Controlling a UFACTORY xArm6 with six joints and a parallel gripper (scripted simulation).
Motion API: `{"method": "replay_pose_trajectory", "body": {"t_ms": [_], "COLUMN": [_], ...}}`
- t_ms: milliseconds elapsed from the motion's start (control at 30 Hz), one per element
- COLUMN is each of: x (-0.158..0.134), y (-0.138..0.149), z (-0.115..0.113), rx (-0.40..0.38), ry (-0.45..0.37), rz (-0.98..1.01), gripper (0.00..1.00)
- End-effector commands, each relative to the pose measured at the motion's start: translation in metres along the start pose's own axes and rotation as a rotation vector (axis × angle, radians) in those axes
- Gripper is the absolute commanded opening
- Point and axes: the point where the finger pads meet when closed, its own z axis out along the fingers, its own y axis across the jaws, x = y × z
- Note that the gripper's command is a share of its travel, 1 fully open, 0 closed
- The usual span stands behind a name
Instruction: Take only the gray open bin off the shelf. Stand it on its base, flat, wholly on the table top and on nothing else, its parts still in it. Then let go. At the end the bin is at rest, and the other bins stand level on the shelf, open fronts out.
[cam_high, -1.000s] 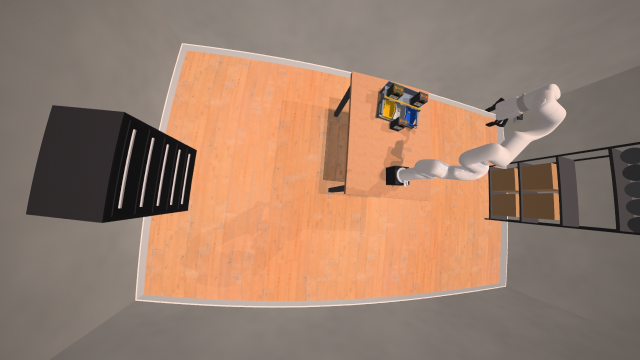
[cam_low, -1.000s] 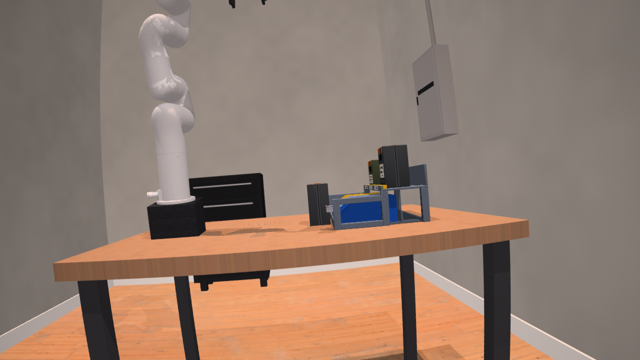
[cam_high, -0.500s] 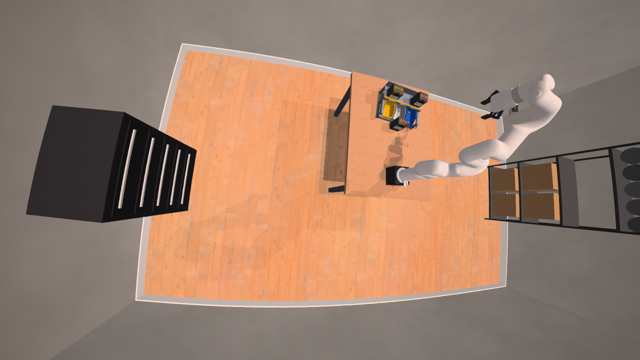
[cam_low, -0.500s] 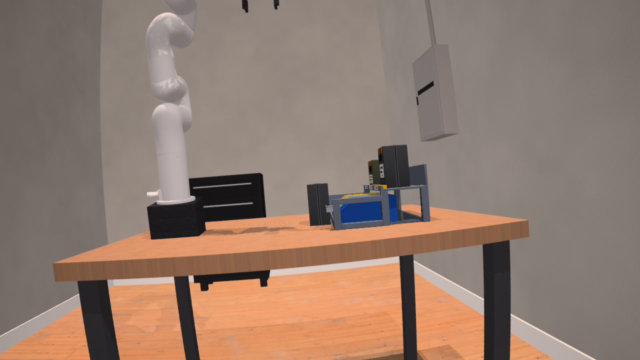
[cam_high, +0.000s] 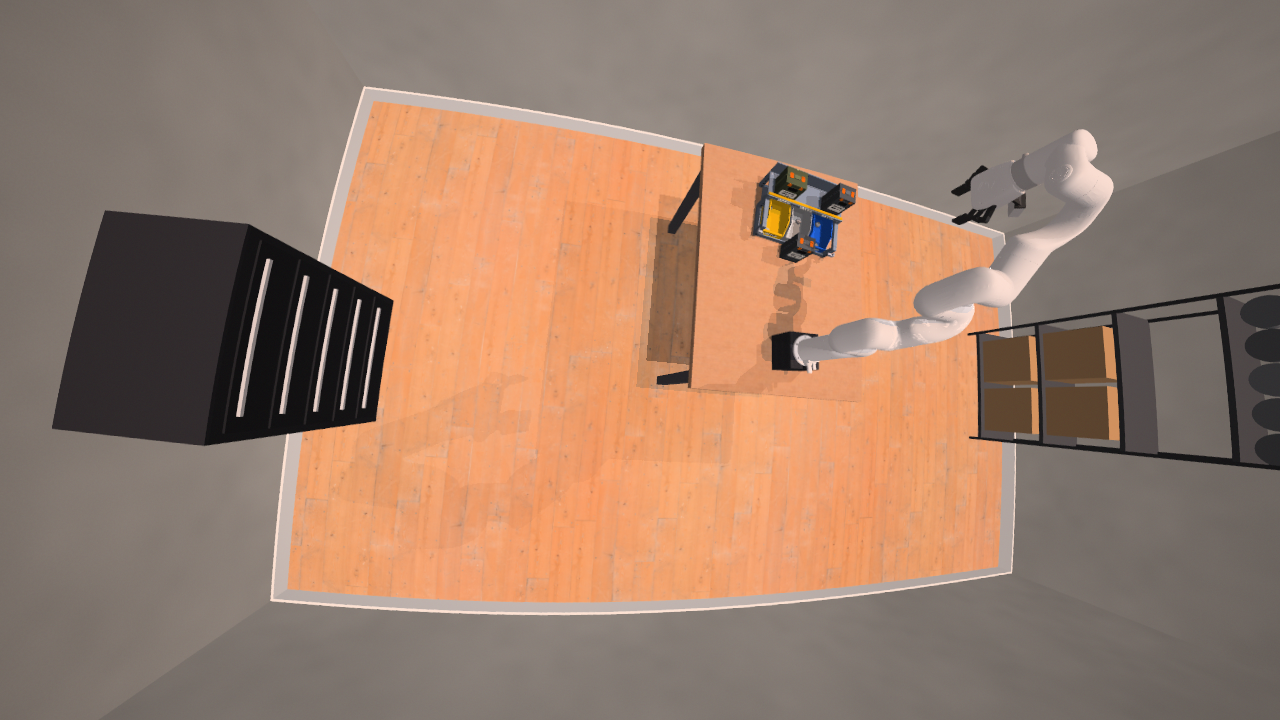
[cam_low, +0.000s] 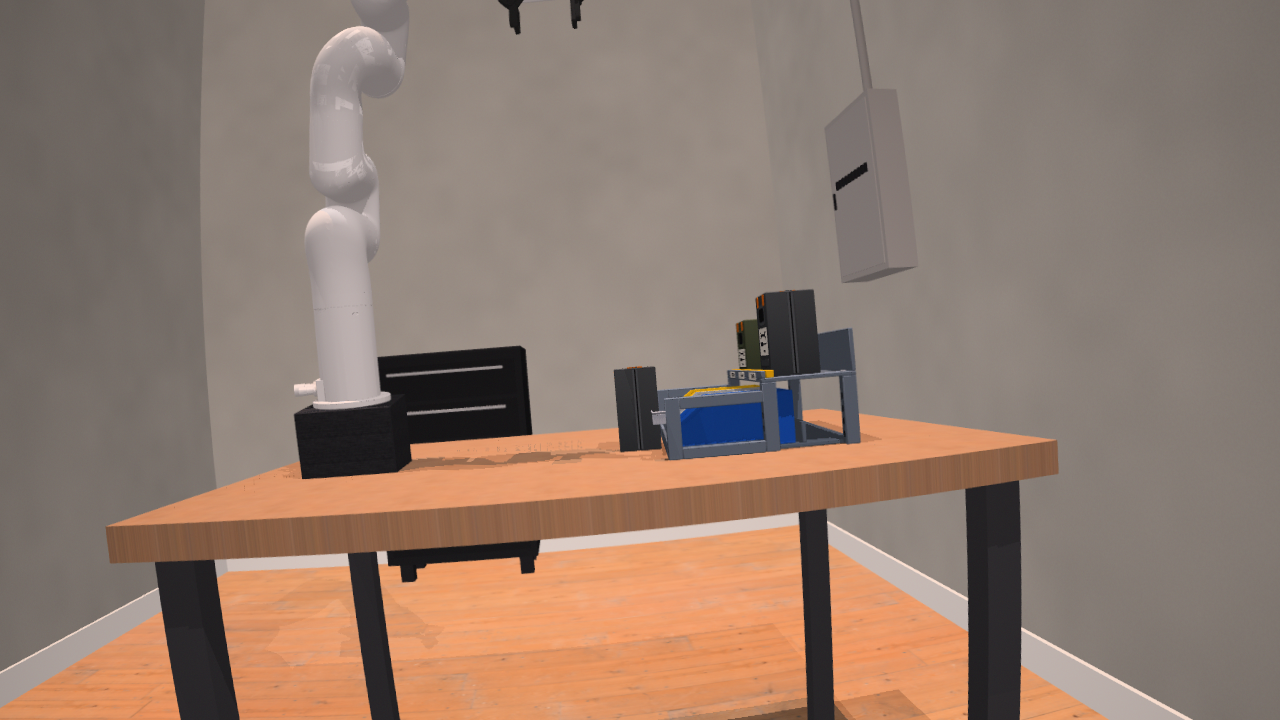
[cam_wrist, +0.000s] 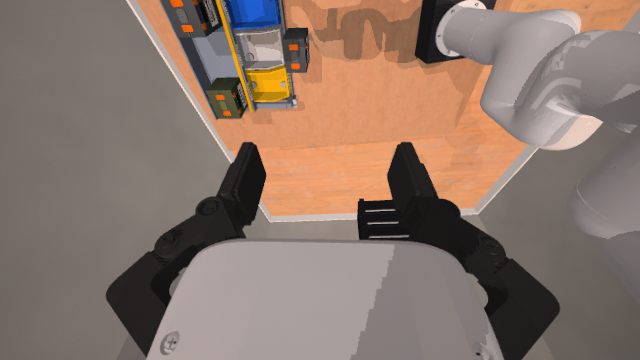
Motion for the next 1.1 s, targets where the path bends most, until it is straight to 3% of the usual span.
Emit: {"method": "replay_pose_trajectory", "body": {"t_ms": [0,167,333,733,900,1067], "x": [0.000,0.000,-0.037,-0.037,-0.078,-0.078], "y": [-0.001,-0.001,-0.034,-0.034,-0.070,-0.070], "z": [-0.003,-0.003,-0.003,-0.003,-0.003,-0.003], "rx": [0.003,0.003,0.003,0.003,0.003,0.003], "ry": [0.000,0.000,0.000,0.000,-0.001,-0.001], "rz": [0.003,0.003,0.003,0.003,0.003,0.003], "gripper": [1.00,1.00,1.00,1.00,1.00,1.00]}}
